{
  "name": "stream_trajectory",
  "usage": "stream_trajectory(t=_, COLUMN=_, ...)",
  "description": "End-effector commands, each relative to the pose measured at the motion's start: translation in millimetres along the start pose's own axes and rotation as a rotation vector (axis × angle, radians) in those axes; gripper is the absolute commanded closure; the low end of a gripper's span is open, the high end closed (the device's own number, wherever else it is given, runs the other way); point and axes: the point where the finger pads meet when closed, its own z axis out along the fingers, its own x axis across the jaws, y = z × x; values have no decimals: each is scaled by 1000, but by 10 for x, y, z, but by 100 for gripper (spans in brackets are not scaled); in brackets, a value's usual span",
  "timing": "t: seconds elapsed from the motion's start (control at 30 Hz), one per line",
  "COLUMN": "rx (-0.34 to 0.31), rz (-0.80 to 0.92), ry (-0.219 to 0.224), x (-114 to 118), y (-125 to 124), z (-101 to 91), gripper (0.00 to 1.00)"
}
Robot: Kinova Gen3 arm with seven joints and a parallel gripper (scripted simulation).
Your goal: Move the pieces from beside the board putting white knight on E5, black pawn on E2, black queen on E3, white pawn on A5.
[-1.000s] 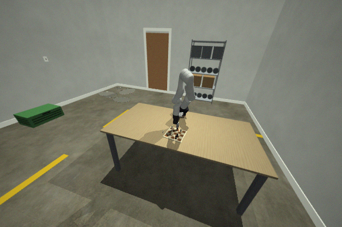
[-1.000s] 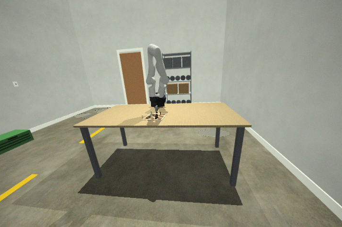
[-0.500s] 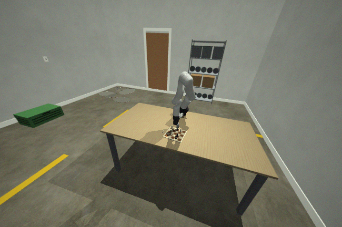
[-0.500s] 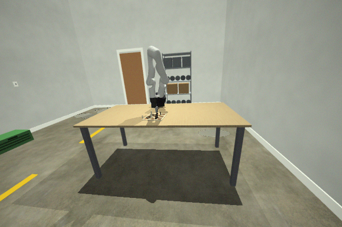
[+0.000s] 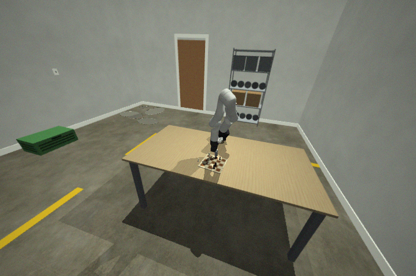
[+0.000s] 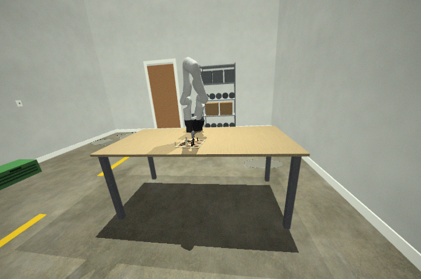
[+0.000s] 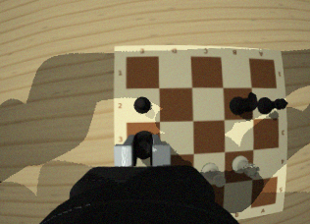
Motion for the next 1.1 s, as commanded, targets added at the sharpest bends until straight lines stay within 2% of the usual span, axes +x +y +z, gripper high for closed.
stream_trajectory(t=0.0, rx=-2, rz=-8, ry=8, x=-14, y=-34, z=11, gripper=100)
stream_trajectory(t=1.07, rx=-2, rz=-7, ry=9, x=-13, y=-33, z=43, gripper=100)
